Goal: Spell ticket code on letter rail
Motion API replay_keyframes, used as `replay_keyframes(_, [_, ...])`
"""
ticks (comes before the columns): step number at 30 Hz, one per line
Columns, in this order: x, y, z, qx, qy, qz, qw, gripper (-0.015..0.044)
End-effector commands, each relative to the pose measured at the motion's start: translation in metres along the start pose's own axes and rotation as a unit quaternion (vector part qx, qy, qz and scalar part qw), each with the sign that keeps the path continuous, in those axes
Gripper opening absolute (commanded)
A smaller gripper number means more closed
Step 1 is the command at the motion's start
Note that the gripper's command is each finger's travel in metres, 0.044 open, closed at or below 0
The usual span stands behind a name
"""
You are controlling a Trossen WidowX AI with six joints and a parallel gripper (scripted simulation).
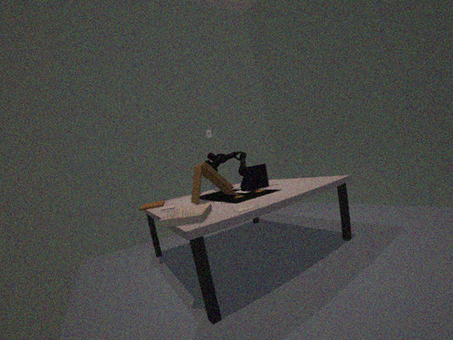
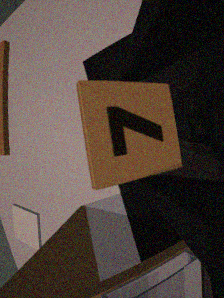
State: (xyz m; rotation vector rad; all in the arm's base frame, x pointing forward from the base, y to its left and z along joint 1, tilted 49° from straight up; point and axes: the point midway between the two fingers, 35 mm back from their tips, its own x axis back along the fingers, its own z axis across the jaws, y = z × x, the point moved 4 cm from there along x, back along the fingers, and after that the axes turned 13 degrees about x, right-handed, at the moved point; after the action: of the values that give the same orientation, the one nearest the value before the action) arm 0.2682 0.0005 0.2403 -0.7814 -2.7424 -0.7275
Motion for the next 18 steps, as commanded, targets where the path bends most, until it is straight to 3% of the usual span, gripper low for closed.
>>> replay_keyframes(1, [-0.0005,0.0006,0.0025,0.001,0.001,-0.001,1.0,0.0])
replay_keyframes(18, [-0.0004,0.0025,0.011,0.001,0.001,-0.001,1.0,0.0])
